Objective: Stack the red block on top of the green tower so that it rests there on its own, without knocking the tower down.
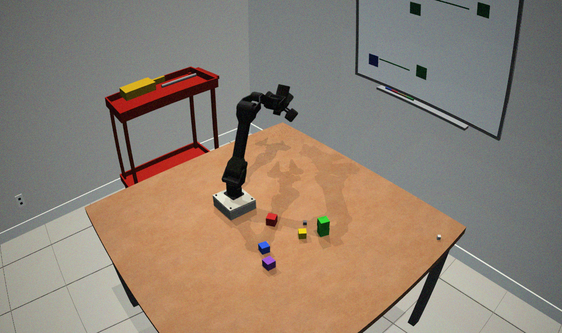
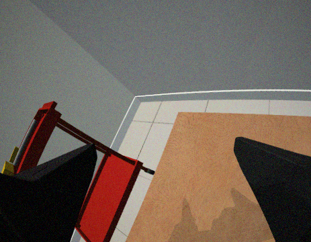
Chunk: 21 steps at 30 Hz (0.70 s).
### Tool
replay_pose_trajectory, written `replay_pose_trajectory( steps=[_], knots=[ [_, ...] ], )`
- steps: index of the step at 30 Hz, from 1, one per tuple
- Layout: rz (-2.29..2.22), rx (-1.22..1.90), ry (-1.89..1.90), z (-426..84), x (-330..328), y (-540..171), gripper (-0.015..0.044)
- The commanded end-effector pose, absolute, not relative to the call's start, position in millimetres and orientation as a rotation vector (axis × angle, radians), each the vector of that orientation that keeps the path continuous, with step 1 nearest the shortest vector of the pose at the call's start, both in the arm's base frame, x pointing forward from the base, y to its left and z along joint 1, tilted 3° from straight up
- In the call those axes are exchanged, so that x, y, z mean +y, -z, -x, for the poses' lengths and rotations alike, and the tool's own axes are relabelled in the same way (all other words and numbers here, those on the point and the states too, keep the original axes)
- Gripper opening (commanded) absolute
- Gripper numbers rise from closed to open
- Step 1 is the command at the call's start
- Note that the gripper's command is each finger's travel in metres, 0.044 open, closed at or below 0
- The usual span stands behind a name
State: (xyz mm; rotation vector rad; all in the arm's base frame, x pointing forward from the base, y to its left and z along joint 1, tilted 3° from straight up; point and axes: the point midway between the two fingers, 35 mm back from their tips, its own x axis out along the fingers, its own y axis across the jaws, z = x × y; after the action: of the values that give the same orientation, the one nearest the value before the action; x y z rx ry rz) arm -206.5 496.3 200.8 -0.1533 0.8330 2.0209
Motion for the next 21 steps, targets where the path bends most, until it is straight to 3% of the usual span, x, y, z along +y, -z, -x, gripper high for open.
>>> replay_pose_trajectory(
  steps=[1,21],
  knots=[
    [0.190,0.806,-1.916,153.4,501.4,-193.6,0.0440],
    [0.328,0.837,-1.390,-91.9,442.5,-159.0,0.0440]
  ],
)
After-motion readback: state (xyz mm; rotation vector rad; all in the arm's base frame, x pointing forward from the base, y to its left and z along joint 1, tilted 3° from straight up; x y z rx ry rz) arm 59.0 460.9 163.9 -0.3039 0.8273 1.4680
